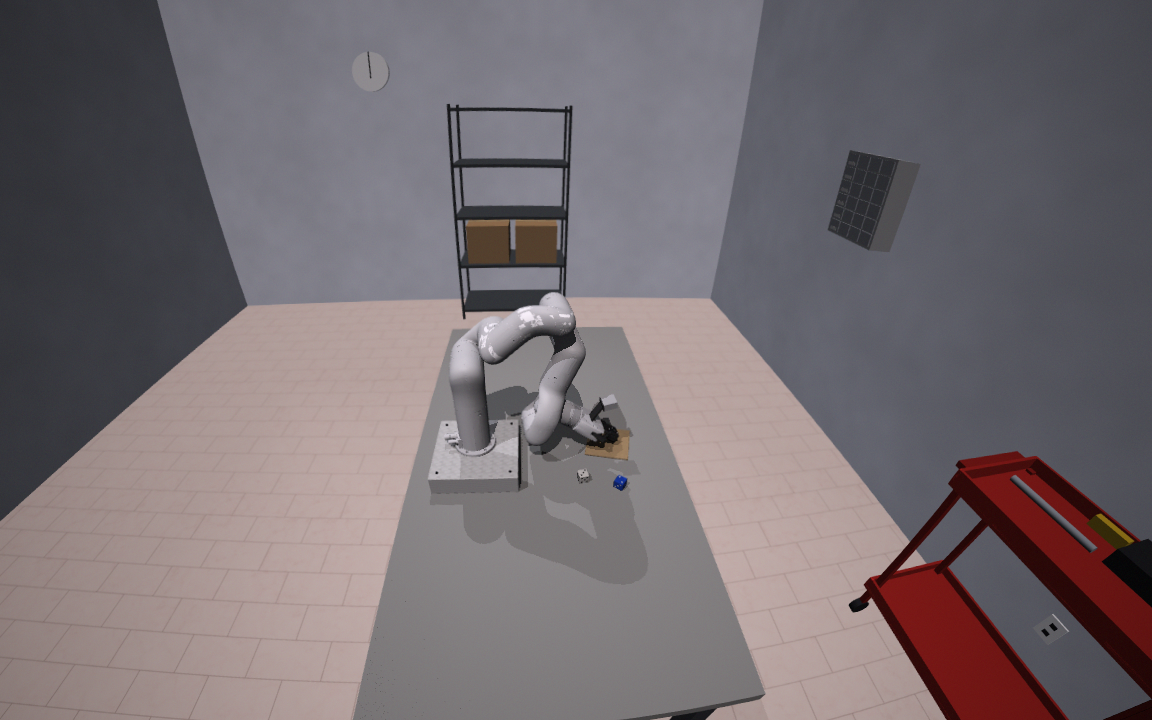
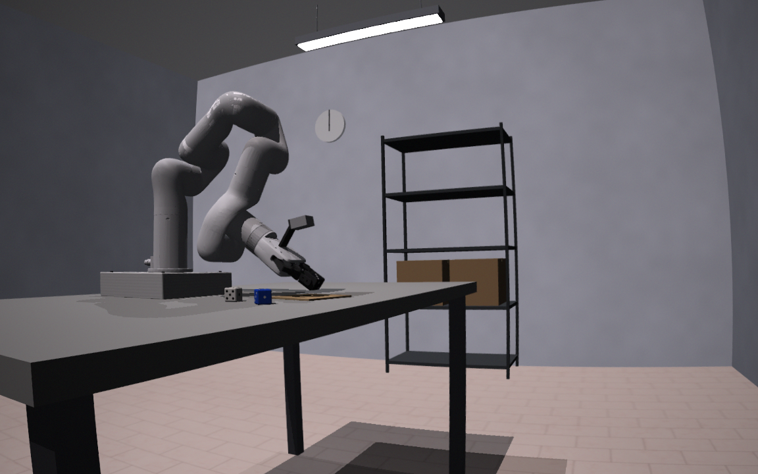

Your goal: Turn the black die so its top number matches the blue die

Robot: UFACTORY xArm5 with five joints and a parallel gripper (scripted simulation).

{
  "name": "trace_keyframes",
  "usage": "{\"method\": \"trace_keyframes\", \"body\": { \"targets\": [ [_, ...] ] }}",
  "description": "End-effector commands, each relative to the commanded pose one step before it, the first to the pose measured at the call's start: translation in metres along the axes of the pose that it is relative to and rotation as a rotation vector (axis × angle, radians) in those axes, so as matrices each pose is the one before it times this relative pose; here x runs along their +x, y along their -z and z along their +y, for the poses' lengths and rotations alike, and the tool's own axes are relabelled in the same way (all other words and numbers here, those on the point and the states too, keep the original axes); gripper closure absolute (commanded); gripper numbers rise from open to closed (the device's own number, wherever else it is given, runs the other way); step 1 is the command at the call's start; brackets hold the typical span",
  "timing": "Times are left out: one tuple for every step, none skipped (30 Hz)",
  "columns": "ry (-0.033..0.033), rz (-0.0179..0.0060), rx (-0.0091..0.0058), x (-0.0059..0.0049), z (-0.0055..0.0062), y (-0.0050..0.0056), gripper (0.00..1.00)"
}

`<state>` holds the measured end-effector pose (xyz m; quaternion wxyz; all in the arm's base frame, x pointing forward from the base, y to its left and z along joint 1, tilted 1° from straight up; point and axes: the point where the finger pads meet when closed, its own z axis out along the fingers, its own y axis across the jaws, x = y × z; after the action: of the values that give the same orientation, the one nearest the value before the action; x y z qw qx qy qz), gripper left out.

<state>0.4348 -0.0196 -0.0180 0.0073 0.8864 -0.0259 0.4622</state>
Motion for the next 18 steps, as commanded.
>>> {"method": "trace_keyframes", "body": {
  "targets": [
    [-0.00002, 0.00202, 0.00003, 0.00081, -0.00001, 0.00004, 0.73],
    [0.00000, 0.00000, 0.00000, 0.00000, 0.00000, 0.00000, 0.73],
    [0.00000, 0.00000, 0.00002, -0.00006, -0.00001, -0.00005, 0.73],
    [0.00000, 0.00000, 0.00003, -0.00012, -0.00001, -0.00008, 0.73],
    [0.00000, 0.00000, 0.00004, -0.00017, -0.00002, -0.00012, 0.73],
    [0.00000, 0.00001, 0.00006, -0.00024, -0.00003, -0.00017, 0.73],
    [0.00000, 0.00001, 0.00008, -0.00030, -0.00004, -0.00021, 0.73],
    [0.00000, 0.00001, 0.00009, -0.00036, -0.00004, -0.00026, 0.73],
    [0.00000, 0.00001, 0.00011, -0.00042, -0.00005, -0.00030, 0.73],
    [0.00000, 0.00001, 0.00012, -0.00047, -0.00006, -0.00033, 0.73],
    [0.00000, 0.00001, 0.00013, -0.00052, -0.00006, -0.00036, 0.73],
    [0.00000, 0.00001, 0.00014, -0.00055, -0.00007, -0.00038, 0.73],
    [0.00000, 0.00002, 0.00014, -0.00057, -0.00007, -0.00039, 0.73],
    [0.00000, 0.00000, 0.00005, -0.00057, -0.00002, -0.00040, 0.73],
    [0.00000, 0.00000, 0.00000, -0.00057, 0.00001, -0.00040, 0.73],
    [0.00000, 0.00000, 0.00000, -0.00055, 0.00001, -0.00039, 0.73],
    [0.00000, 0.00000, 0.00000, -0.00052, 0.00001, -0.00037, 0.73],
    [0.00000, 0.00000, 0.00000, 0.00000, 0.00000, 0.00000, 0.73]
  ]
}}
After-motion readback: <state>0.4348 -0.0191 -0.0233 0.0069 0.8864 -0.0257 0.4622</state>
